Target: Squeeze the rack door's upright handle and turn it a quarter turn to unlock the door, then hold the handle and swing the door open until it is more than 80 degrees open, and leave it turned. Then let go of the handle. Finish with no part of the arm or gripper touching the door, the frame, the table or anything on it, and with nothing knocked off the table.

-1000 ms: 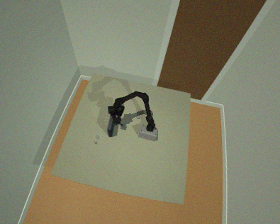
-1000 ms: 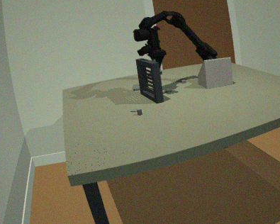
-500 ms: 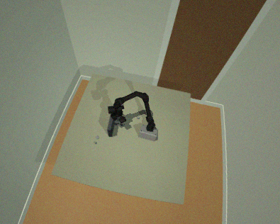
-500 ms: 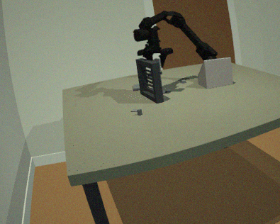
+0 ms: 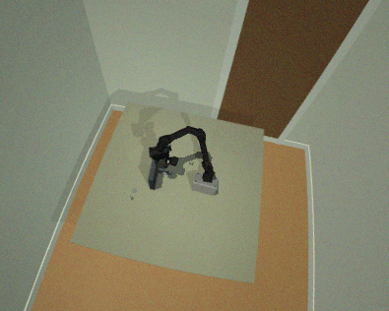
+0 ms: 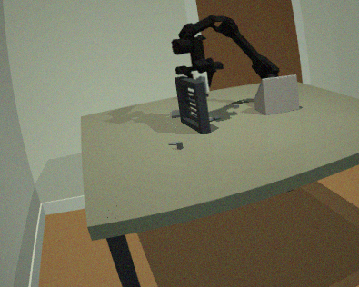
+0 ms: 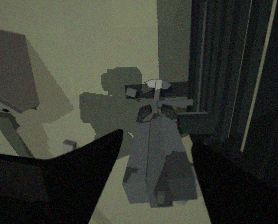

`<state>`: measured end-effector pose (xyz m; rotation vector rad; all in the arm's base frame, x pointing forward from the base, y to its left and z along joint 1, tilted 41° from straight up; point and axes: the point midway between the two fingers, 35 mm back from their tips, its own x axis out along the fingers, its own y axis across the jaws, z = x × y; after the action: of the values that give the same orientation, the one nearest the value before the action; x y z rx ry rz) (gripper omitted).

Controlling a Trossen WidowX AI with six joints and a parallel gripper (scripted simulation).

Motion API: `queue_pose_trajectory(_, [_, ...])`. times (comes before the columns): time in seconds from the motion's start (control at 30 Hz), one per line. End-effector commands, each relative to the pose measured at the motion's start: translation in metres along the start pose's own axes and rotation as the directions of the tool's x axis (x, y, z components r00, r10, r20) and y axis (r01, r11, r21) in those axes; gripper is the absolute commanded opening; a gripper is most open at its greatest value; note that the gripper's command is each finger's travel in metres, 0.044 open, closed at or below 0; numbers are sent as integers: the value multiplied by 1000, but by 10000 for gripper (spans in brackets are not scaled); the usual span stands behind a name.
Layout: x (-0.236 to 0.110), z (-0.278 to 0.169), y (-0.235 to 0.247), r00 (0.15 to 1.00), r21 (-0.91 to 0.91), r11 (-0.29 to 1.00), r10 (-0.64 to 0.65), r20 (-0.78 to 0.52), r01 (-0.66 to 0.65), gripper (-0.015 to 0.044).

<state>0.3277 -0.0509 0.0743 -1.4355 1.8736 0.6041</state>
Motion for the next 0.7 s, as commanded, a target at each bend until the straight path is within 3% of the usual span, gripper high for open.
queue_pose_trajectory(0.0, [-1,0,0,1000,-186,983,-3,0,3,283])
queue_pose_trajectory(0.13, [-1,0,0,1000,-344,939,-3,0,3,283])
queue_pose_trajectory(0.33, [-1,0,0,1000,-352,936,-3,0,3,283])
queue_pose_trajectory(0.57, [-1,0,0,1000,-352,936,-3,0,3,99])
queue_pose_trajectory(0.67, [-1,0,0,1000,-352,936,-3,0,3,79])
